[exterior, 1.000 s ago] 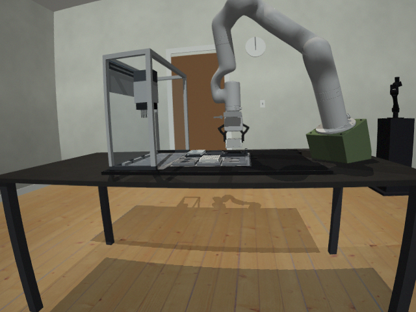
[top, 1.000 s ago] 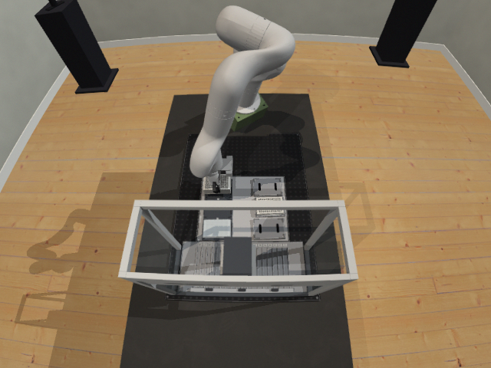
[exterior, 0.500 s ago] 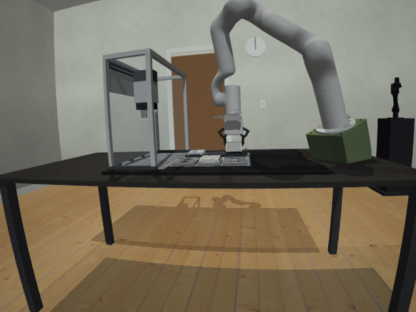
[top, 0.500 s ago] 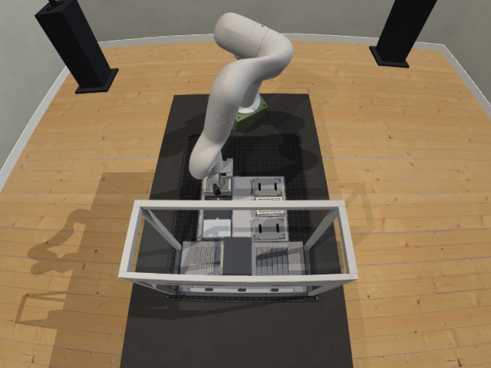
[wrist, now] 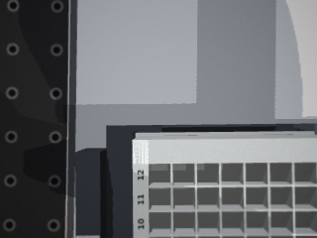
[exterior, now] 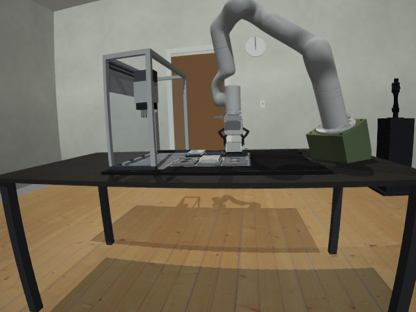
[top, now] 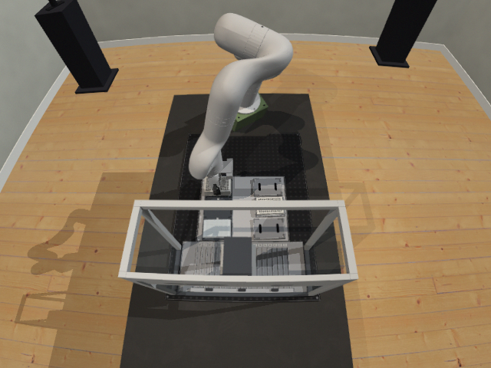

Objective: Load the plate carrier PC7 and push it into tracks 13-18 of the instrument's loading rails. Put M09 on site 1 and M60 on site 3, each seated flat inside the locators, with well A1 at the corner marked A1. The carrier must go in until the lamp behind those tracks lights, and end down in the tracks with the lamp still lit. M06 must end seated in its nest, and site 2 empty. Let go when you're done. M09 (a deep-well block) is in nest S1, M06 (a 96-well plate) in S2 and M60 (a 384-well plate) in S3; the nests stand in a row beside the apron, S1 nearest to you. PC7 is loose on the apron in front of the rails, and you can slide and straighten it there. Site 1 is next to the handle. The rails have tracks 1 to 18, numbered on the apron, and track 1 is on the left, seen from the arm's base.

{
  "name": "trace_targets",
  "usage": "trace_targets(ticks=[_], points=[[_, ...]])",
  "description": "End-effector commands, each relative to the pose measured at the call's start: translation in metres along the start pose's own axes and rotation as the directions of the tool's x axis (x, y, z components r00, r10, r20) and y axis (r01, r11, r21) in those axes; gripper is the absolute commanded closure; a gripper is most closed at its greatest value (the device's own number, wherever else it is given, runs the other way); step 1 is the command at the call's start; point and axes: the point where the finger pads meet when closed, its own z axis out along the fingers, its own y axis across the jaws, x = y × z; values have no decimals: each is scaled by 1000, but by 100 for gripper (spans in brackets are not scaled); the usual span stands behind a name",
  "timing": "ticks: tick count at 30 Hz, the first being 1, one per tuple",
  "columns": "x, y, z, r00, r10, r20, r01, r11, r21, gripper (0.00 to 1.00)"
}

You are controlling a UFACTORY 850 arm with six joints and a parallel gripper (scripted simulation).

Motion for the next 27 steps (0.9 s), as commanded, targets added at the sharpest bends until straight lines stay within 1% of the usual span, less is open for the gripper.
trace_targets(ticks=[1,17,27], points=[[0,1,0,1000,0,1,0,1000,-1,100],[0,1,10,1000,0,1,0,1000,-1,100],[0,1,13,1000,0,1,0,1000,-1,100]])
